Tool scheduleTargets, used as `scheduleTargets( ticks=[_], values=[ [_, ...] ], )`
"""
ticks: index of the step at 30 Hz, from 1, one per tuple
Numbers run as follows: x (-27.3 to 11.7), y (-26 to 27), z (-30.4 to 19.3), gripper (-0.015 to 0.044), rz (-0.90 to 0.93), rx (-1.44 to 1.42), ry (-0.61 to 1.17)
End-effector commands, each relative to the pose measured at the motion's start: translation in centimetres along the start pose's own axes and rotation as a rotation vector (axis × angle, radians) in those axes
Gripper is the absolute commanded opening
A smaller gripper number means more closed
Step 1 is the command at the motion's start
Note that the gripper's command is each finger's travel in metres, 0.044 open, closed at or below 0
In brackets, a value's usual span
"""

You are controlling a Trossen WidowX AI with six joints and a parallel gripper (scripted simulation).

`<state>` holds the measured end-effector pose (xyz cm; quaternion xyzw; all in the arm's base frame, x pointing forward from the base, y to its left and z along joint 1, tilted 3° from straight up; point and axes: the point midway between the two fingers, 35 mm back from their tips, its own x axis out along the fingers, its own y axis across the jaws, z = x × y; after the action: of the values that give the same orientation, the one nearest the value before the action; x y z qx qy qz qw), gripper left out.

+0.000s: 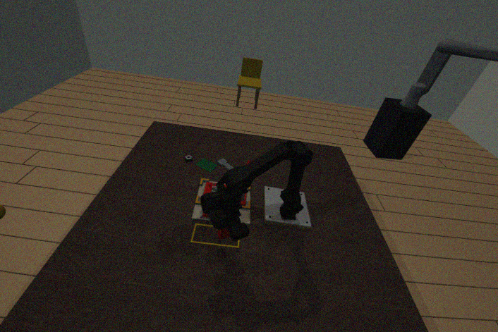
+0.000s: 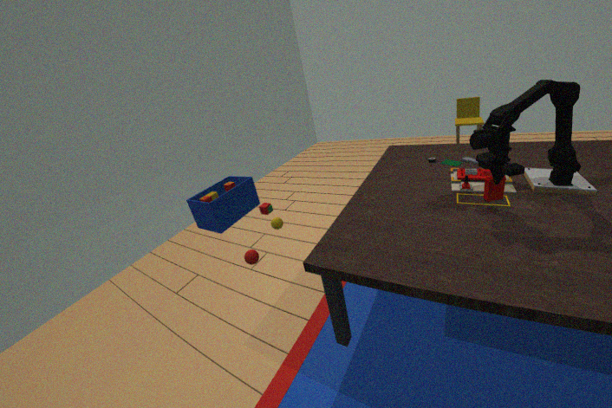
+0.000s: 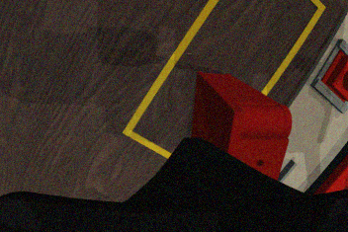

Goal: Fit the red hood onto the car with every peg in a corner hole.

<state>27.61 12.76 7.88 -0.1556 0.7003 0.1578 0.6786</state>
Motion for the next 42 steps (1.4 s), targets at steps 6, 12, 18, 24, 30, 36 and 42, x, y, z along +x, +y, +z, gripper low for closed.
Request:
scheduleTargets(
  ticks=[6, 12, 18, 24, 30, 36, 42],
  values=[
    [-0.06, -0.16, 0.08, 0.0, -0.006, 0.048, -0.002],
    [-0.06, -0.2, 0.08, 0.0, -0.006, 0.079, -0.002],
    [-0.06, -0.24, 0.08, 0.0, -0.006, 0.11, -0.003],
    [-0.06, -0.28, 0.08, 0.0, -0.006, 0.141, -0.003],
    [-0.06, -0.32, 0.08, 0.0, -0.006, 0.173, -0.003],
    [-0.06, -0.36, 0.08, 0.0, -0.006, 0.204, -0.003],
    [-0.06, -0.4, 0.08, 0.0, -0.006, 0.235, -0.003]
  ],
)
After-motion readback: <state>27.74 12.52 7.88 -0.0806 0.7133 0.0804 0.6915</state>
